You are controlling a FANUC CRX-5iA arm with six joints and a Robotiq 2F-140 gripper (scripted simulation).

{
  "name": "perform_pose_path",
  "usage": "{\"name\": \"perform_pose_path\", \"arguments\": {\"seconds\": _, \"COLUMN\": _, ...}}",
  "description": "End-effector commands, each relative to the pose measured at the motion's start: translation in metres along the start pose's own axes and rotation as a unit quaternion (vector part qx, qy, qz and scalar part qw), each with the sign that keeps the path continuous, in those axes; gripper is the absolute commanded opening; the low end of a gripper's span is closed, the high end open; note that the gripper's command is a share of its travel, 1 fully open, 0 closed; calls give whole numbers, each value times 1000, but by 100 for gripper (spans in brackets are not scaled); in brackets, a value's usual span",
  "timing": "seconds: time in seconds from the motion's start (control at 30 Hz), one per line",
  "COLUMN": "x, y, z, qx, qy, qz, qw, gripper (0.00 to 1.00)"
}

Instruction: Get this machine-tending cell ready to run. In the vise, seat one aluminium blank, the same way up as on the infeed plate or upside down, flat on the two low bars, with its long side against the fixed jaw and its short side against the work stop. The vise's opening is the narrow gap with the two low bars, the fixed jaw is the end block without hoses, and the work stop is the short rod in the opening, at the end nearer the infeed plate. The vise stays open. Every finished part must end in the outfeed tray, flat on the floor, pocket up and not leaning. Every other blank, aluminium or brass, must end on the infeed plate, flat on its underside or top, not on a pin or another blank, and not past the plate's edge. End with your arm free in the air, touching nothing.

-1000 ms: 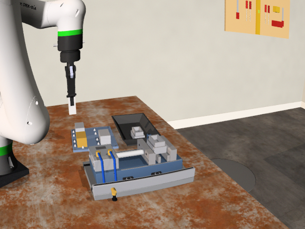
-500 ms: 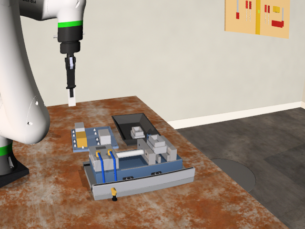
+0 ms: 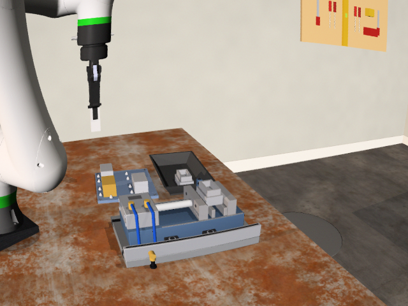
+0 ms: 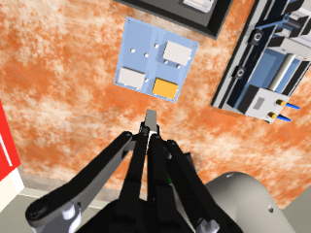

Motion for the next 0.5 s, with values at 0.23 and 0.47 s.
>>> {"name": "perform_pose_path", "arguments": {"seconds": 0.23, "x": 1, "y": 3, "z": 0, "qx": 0, "qy": 0, "qz": 0, "qw": 1000, "gripper": 0}}
{"name": "perform_pose_path", "arguments": {"seconds": 0.47, "x": 69, "y": 10, "z": -7, "qx": -2, "qy": 0, "qz": -1, "qw": 1000, "gripper": 0}}
Point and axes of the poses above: the point where the finger pads meet when closed, its own y axis back along the fingers, its own z axis across the jaws, x = y × z, the point moved 1 cm from there along y, back along the fingers
